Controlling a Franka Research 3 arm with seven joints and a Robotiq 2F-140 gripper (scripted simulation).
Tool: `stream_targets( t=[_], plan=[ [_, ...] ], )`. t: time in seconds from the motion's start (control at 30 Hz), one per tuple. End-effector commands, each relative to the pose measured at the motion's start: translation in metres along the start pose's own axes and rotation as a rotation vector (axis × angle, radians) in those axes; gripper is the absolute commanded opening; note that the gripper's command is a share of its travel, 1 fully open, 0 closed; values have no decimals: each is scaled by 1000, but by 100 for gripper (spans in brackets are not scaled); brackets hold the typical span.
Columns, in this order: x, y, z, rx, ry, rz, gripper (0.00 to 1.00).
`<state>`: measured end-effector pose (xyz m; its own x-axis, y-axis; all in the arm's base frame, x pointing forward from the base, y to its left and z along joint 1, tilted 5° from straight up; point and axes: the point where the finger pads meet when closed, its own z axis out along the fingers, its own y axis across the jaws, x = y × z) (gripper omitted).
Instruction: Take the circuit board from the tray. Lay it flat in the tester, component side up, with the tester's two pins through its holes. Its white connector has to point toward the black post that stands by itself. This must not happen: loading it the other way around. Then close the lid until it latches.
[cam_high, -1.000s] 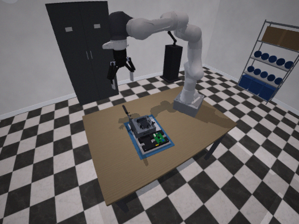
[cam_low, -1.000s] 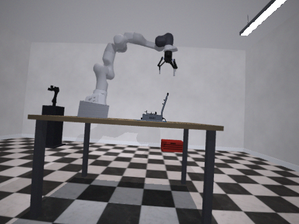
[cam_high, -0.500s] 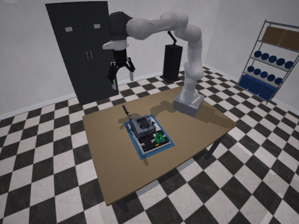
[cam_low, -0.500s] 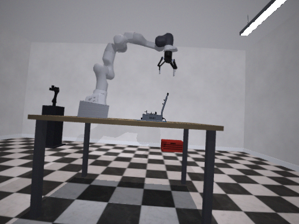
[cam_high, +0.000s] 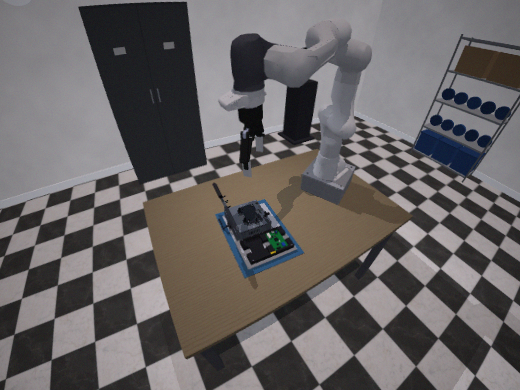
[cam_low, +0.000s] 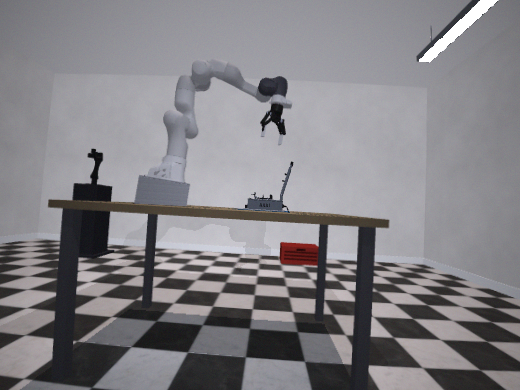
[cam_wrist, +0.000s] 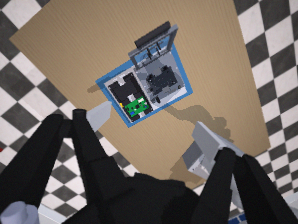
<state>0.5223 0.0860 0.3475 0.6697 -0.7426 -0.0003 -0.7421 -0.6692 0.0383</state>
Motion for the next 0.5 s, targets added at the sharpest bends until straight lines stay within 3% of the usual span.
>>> stream_targets(
  t=[0.0, 0.03, 0.1, 0.13, 0.3, 0.47],
  plan=[
    [-37, -18, 34, 11, 16, -279, 100],
    [-48, -20, 43, -2, 14, -325, 100],
    [-48, -20, 43, -2, 14, -325, 100],
    [-58, -21, 51, -30, 7, -442, 100],
    [-96, -21, 82, -66, 17, -619, 100],
    [-111, -19, 95, -100, 29, -802, 100]
  ],
)
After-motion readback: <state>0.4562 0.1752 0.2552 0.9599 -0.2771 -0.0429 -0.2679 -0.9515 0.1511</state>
